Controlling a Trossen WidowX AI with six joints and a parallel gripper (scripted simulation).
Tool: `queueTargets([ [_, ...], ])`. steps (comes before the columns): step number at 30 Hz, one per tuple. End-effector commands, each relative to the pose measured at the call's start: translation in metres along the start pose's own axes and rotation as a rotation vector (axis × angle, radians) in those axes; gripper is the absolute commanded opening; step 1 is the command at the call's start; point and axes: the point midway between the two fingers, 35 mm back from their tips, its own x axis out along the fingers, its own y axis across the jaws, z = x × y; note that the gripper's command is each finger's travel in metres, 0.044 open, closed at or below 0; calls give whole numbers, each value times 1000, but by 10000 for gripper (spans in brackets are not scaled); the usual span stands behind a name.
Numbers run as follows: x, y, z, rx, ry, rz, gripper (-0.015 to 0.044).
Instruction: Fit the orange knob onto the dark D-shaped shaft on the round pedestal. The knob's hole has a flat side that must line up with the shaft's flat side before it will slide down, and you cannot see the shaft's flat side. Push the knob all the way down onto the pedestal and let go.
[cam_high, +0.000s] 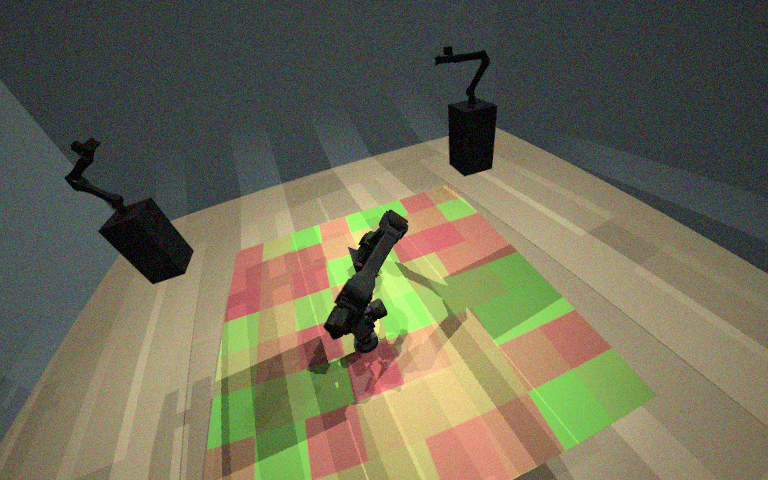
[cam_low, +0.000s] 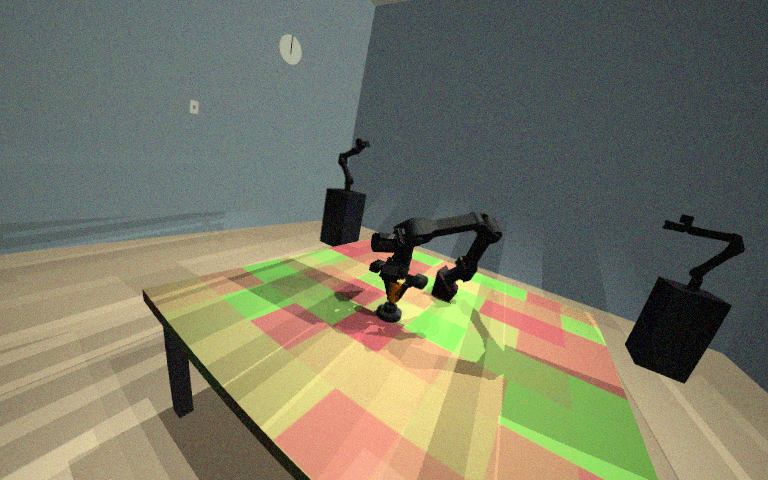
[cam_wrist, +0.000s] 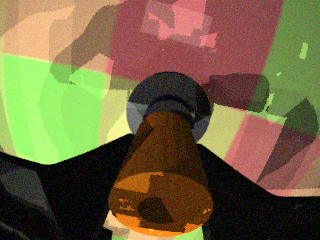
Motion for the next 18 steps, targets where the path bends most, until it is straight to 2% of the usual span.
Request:
queueTargets([
  [1, -3, 0, 2, -77, -6, -2, 0],
  [5, -3, -1, 3, -200, -6, -2, 0],
  [18, -1, -2, 0, -200, -6, -2, 0],
])
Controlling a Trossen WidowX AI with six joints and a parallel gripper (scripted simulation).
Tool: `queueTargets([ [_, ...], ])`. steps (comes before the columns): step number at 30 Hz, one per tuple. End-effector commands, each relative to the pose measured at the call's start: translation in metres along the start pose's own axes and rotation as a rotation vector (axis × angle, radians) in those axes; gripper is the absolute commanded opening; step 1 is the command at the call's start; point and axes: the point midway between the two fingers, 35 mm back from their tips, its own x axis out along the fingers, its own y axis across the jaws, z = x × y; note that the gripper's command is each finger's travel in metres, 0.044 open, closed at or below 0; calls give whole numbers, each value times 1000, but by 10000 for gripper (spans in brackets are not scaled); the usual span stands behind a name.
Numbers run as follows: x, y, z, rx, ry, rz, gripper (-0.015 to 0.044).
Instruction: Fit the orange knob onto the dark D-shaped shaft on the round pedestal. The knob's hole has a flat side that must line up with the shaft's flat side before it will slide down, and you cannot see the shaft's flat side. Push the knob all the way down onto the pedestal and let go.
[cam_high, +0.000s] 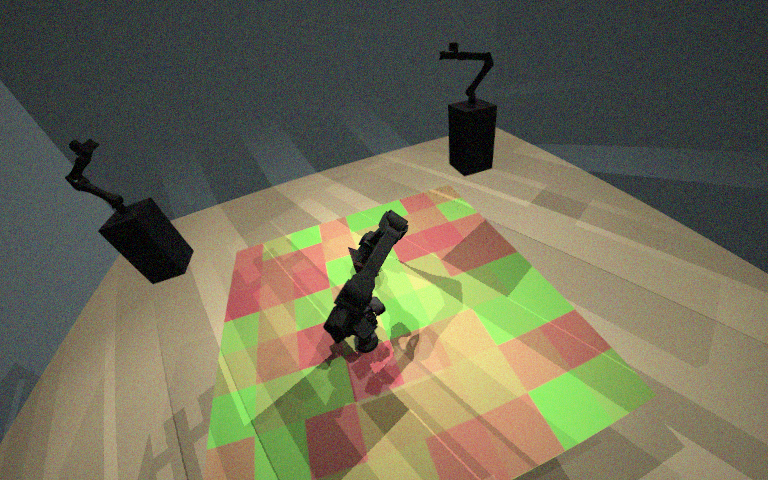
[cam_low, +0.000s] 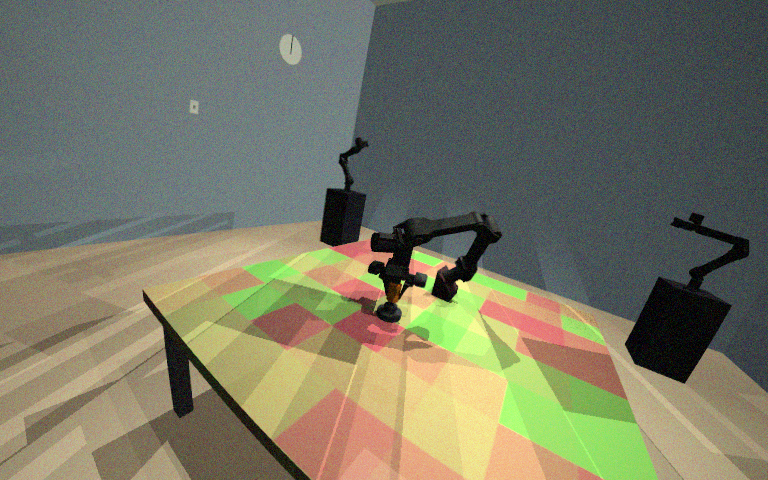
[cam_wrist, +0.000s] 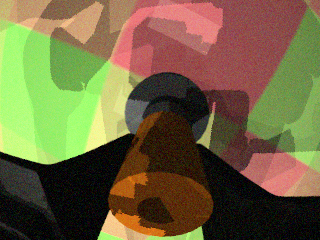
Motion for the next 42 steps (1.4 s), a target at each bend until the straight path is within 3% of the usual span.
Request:
queueTargets([
  [1, -1, 0, -1, -7, -5, -2, 0],
  [27, -3, 0, 1, -7, -5, -2, 0],
  [34, -4, -2, 1, -206, -5, -3, 0],
  [42, -2, -1, 0, -217, -5, -3, 0],
])
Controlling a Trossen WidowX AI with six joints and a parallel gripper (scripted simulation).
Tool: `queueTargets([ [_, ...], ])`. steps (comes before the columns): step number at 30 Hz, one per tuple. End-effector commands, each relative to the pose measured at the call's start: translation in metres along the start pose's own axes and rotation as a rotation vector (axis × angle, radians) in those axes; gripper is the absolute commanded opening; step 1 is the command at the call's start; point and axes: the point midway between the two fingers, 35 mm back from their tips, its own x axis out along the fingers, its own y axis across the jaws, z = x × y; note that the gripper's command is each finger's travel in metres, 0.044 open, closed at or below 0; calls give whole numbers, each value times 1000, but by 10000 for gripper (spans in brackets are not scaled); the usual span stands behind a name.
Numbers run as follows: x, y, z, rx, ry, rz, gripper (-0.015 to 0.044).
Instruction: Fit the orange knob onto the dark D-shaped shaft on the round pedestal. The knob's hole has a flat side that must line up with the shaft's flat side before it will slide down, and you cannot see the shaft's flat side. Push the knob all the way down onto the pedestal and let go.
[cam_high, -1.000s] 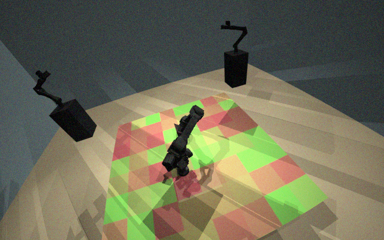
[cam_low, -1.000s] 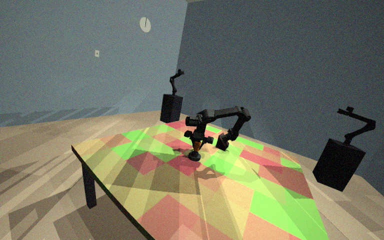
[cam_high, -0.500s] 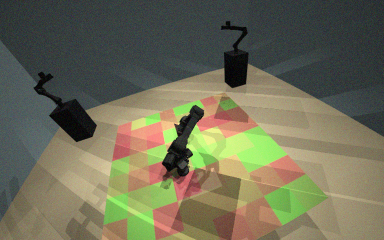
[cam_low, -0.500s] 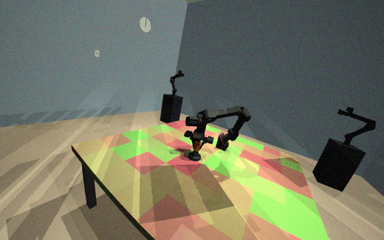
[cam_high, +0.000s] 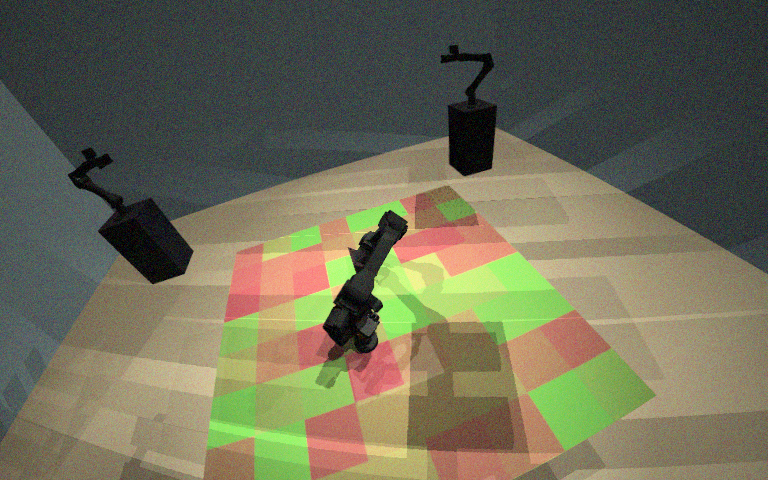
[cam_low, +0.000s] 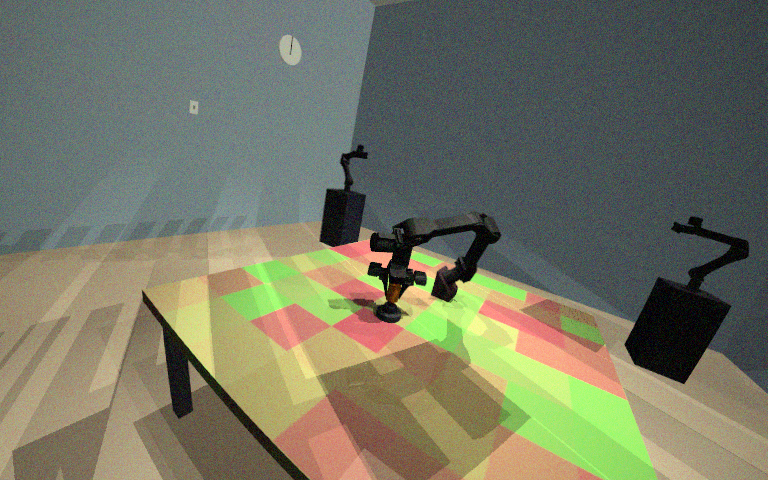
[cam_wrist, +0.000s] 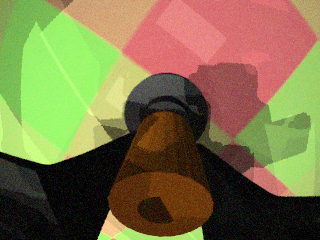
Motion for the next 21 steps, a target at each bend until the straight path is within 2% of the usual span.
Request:
queueTargets([
  [1, 0, 0, 0, -16, -3, -3, 0],
  [21, 3, 1, -1, -16, -3, -3, 0],
])
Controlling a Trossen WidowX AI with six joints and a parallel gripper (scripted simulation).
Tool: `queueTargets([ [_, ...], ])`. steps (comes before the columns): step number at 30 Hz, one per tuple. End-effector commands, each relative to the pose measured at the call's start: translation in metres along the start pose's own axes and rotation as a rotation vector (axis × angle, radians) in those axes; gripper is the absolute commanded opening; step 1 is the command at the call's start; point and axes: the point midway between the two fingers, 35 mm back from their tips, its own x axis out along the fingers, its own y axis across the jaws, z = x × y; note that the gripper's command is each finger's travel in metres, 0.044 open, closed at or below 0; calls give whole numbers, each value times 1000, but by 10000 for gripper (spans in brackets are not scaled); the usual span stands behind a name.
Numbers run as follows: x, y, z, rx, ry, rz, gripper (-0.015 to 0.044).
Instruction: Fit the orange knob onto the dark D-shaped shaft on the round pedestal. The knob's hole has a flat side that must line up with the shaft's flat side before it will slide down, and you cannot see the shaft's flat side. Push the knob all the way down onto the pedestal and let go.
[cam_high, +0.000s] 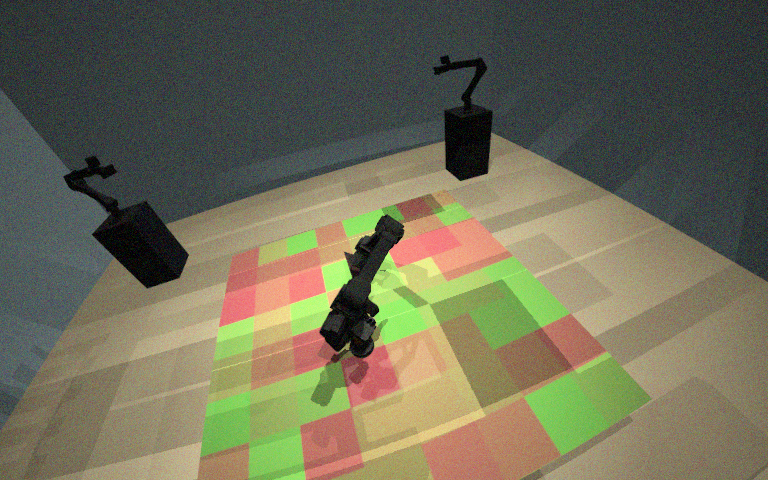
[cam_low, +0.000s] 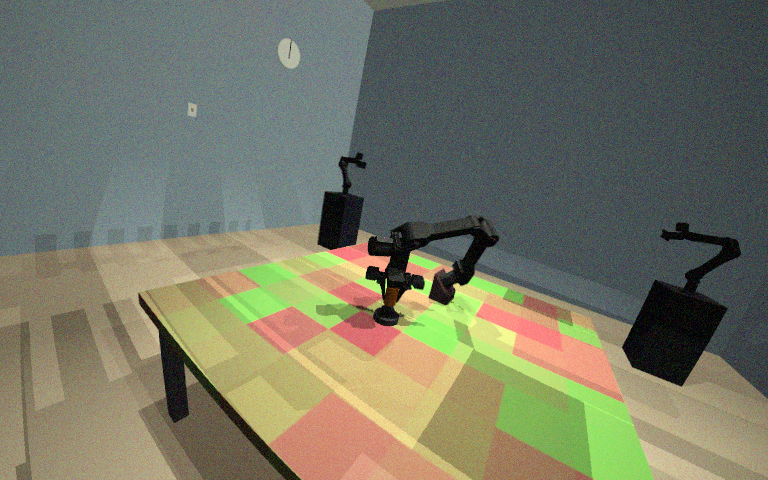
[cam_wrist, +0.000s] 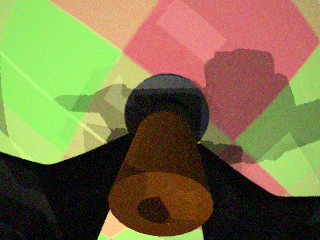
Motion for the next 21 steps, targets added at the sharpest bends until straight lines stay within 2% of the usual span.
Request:
queueTargets([
  [1, 0, 0, 0, -2, -2, -1, 0],
  [10, -5, -1, -2, -12, -2, -1, 0],
  [16, -5, -2, -1, -201, -2, -2, 0],
  [21, -4, -2, 0, -212, -2, -2, 0],
])
